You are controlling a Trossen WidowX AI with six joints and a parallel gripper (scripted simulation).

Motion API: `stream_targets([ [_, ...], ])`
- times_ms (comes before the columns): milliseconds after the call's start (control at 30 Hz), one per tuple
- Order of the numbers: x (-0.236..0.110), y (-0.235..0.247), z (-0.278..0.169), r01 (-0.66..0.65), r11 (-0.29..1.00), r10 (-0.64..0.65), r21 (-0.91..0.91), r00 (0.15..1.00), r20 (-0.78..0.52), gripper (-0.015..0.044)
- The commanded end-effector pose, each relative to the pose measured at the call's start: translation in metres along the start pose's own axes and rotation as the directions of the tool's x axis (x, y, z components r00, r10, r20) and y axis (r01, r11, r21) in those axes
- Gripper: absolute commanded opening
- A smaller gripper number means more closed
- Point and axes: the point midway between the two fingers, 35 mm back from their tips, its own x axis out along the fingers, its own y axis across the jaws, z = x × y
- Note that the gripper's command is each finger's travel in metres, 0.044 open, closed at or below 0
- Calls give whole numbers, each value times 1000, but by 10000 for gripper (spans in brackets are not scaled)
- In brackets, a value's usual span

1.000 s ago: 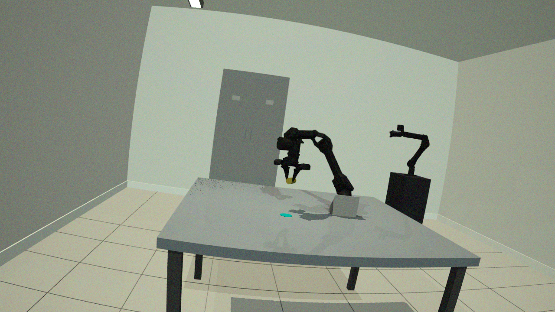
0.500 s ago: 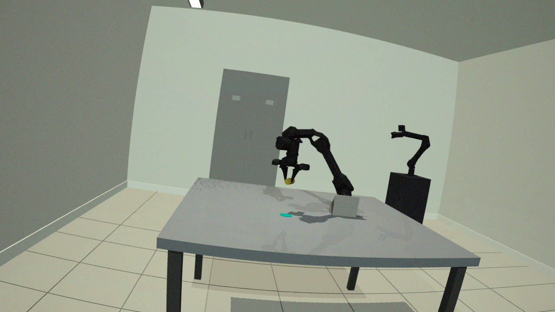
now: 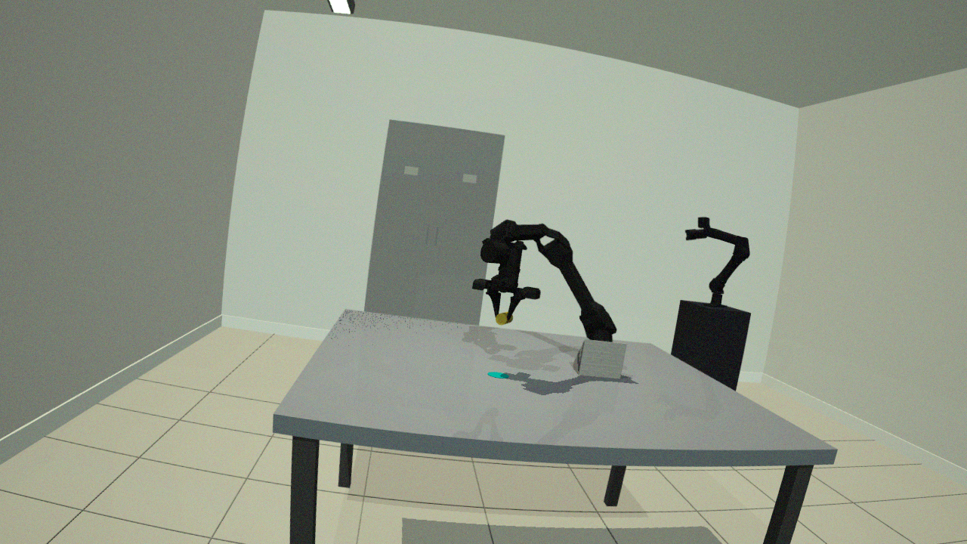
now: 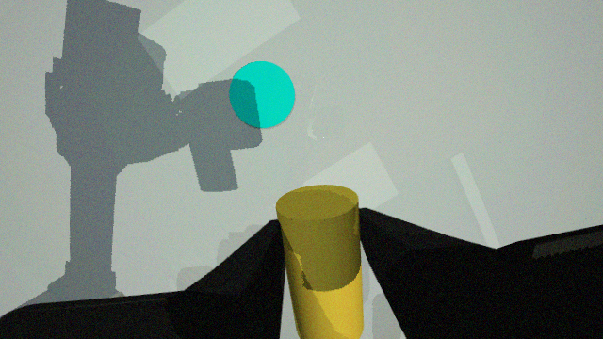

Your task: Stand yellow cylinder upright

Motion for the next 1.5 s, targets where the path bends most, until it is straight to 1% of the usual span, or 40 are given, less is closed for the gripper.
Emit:
stream_targets([
  [0, -1, 6, 12, -3, 1000, 3, -7, 1000, 2, 105],
  [533, 4, 28, 57, -1, 999, 1, -48, 1000, -5, 105],
  [667, 6, 29, 58, -8, 999, 9, -46, 1000, 3, 105],
  [1467, 21, 32, 63, -119, 992, 122, -28, 982, 142, 105],
])
